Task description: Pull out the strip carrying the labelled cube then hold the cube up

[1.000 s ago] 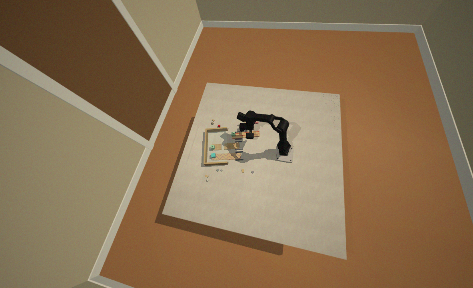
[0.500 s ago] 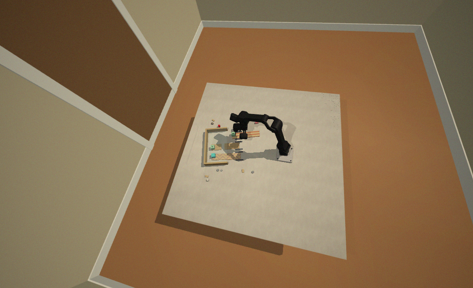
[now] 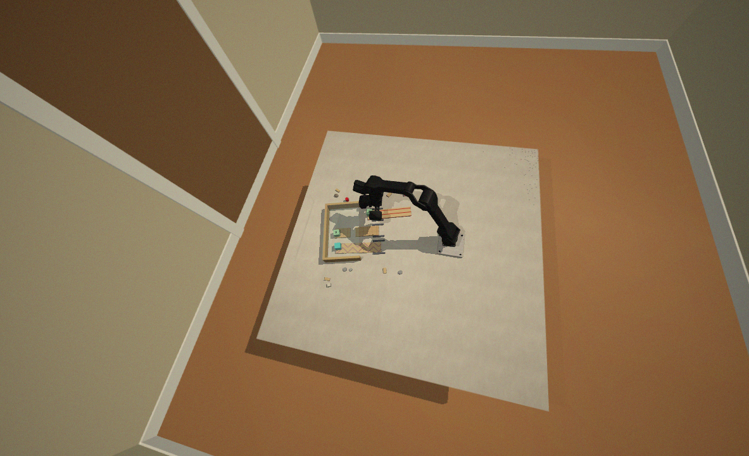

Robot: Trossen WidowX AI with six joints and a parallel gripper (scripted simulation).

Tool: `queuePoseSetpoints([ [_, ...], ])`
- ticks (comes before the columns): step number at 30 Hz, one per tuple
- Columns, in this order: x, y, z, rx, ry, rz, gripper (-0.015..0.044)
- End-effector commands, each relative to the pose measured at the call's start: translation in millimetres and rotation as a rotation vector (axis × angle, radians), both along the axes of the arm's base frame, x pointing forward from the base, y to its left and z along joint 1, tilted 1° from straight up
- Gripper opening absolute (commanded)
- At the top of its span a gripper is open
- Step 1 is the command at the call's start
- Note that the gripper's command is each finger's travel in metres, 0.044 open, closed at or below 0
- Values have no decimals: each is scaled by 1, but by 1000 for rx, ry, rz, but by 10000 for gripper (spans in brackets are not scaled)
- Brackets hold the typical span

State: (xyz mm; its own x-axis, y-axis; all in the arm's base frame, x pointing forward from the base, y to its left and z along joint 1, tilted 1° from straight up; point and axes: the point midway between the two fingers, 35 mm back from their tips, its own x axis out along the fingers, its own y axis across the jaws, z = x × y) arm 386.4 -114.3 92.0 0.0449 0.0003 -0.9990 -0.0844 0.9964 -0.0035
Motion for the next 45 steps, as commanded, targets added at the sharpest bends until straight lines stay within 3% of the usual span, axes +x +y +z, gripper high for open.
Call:
queuePoseSetpoints([
  [1,15,2,5,-6,-5,-1,440],
  [13,49,5,15,-6,-8,-1,440],
  [21,50,5,5,-6,-8,-1,250],
  [45,52,5,-34,-6,-8,-1,250],
])
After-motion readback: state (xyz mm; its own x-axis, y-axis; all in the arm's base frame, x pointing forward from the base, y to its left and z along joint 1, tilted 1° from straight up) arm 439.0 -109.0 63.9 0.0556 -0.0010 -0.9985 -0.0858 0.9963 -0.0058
